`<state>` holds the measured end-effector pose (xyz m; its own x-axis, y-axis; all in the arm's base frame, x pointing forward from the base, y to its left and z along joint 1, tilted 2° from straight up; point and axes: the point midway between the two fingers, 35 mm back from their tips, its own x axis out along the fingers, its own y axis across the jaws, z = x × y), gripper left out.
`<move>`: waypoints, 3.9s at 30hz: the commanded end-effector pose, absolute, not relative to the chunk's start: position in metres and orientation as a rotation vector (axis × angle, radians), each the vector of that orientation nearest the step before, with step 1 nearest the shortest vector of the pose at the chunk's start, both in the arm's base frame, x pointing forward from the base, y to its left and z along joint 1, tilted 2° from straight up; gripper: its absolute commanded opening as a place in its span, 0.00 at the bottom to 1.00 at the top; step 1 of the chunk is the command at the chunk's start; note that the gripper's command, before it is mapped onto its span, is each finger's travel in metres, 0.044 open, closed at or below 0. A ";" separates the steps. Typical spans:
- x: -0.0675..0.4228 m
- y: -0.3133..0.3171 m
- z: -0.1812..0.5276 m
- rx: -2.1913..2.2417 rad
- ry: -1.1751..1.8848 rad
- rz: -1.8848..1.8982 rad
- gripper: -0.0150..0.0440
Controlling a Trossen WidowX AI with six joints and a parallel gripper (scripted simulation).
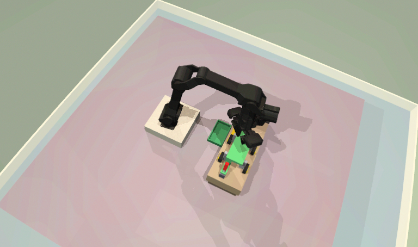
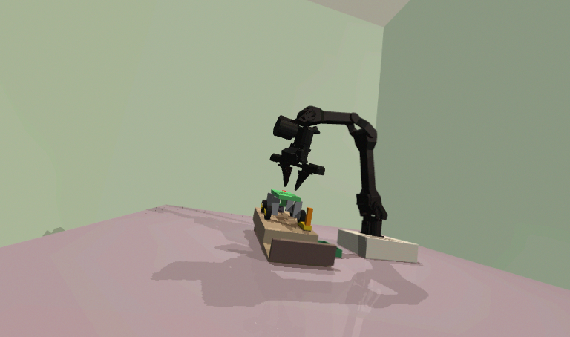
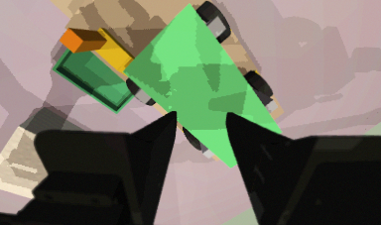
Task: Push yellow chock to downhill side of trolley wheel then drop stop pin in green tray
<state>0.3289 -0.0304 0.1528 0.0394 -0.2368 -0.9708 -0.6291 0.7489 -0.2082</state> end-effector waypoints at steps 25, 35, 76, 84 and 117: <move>0.309 -0.129 0.175 -1.326 1.526 0.939 0.58; 0.309 -0.134 0.163 -1.327 1.526 0.939 0.58; 0.307 -0.150 0.115 -1.328 1.527 0.938 0.58; 0.307 -0.151 0.113 -1.326 1.525 0.932 0.53; 0.305 -0.148 0.125 -1.328 1.527 0.938 0.25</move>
<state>0.3046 -0.1485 0.1207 -0.0454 -0.3221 -0.9456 -0.9901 0.1401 -0.0002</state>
